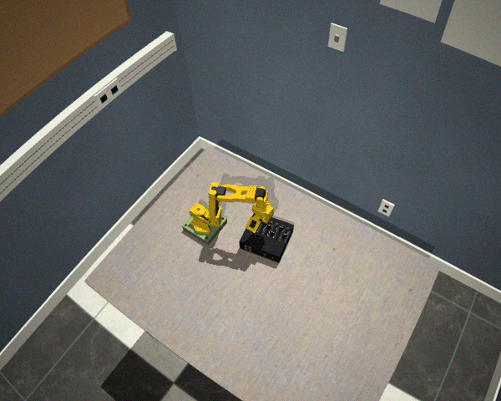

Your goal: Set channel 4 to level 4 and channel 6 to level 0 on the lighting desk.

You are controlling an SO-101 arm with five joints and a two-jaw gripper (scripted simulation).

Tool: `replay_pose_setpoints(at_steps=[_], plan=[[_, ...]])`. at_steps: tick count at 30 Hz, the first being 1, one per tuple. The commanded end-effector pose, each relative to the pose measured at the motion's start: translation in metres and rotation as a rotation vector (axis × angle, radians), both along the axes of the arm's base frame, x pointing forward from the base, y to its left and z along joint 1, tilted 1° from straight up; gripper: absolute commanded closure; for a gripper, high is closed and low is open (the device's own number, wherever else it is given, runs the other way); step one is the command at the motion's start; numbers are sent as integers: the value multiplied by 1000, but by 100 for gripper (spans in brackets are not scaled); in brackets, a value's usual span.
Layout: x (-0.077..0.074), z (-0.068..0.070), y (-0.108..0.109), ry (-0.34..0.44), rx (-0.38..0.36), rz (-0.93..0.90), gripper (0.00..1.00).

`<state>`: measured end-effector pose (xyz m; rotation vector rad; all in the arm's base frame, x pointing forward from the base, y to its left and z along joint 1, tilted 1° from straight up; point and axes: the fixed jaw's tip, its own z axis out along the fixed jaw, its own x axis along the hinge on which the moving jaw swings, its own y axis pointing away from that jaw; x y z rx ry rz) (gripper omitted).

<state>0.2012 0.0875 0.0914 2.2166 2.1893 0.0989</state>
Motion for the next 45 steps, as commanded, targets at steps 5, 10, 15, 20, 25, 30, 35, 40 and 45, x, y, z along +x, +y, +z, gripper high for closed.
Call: replay_pose_setpoints(at_steps=[5, 10, 15, 20, 25, 30, 35, 40, 45], plan=[[-5, -2, -1, 24, -1, -126, 100], [-8, -1, -3, 29, 7, -297, 100], [-12, -1, -6, 35, 16, -504, 100], [-15, 0, -7, 39, 22, -637, 100], [-19, 0, -10, 44, 32, -856, 100], [-24, 0, -12, 49, 40, -1051, 100], [-28, 1, -13, 52, 46, -1203, 100], [-29, 1, -14, 54, 49, -1268, 100], [-31, 1, -14, 55, 51, -1331, 100]])
